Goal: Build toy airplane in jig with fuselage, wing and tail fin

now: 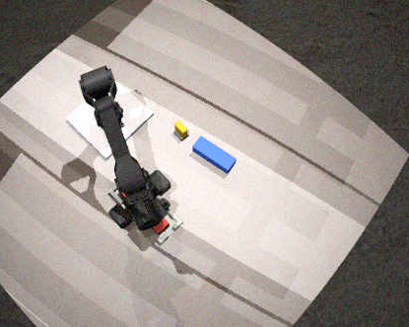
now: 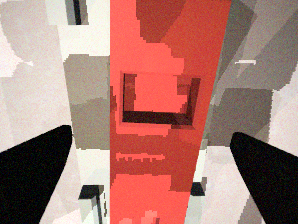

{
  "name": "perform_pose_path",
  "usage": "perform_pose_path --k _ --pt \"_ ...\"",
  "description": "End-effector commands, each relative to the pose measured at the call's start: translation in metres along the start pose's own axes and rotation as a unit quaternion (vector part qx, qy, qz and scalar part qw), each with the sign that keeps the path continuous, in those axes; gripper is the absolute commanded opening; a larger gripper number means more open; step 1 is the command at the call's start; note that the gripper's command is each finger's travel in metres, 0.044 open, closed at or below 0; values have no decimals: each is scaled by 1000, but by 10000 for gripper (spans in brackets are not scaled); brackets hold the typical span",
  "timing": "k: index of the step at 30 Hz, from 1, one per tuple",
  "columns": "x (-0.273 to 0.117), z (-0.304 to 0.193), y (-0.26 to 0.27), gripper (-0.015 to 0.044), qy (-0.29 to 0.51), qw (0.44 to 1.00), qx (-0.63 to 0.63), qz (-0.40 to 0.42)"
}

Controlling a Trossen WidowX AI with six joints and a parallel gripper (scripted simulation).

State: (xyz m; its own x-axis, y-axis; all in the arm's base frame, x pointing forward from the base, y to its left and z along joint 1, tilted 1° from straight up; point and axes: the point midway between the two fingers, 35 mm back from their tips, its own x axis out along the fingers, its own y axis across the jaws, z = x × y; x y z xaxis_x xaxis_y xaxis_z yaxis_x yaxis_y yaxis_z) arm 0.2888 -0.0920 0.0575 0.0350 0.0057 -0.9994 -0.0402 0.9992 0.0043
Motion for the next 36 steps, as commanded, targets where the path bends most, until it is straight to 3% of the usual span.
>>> perform_pose_path --k 1,7,26,36 --pt "-21 4 -1 440 -2 1000 -1 -1" --pt "-102 1 0 440 -1 1000 -2 -1" --pt "-99 8 0 440 -1 995 -99 -1" --pt "-96 45 142 440 -4 995 -99 6"
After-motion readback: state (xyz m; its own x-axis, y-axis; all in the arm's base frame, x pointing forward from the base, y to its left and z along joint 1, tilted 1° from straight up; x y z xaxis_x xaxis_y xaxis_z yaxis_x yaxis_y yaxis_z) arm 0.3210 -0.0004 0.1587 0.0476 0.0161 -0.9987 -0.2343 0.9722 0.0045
